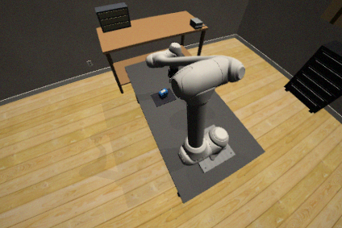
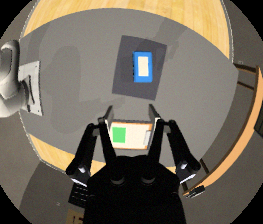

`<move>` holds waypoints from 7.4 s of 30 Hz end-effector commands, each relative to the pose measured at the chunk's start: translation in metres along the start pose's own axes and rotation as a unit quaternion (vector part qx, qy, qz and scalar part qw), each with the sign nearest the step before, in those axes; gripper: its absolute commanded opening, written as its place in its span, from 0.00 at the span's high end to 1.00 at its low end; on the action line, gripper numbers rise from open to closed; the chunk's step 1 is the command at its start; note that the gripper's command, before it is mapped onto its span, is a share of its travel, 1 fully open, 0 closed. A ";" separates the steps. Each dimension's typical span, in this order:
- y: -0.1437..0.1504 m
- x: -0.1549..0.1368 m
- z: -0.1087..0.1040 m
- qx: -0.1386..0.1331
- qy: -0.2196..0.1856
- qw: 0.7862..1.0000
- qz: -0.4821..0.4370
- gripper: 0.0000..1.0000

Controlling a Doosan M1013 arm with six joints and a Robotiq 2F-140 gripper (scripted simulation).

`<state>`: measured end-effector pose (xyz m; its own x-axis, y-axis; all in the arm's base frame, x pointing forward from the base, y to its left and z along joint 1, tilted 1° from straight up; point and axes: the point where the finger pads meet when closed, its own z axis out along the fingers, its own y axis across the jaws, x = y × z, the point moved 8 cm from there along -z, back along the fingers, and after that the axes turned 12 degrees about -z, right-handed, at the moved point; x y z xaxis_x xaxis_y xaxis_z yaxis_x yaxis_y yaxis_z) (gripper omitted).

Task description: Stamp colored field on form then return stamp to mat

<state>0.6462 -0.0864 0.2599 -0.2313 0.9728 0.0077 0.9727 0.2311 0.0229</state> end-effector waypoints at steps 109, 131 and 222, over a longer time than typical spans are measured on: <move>0.056 0.089 0.117 0.000 -0.002 1.000 0.001 0.80; 0.056 0.089 0.082 0.000 -0.002 1.000 0.001 0.80; -0.101 -0.177 0.099 0.000 -0.002 0.999 0.055 0.80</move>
<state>0.5904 -0.2808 0.1589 -0.1238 0.9923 0.0054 0.9921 0.1237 0.0215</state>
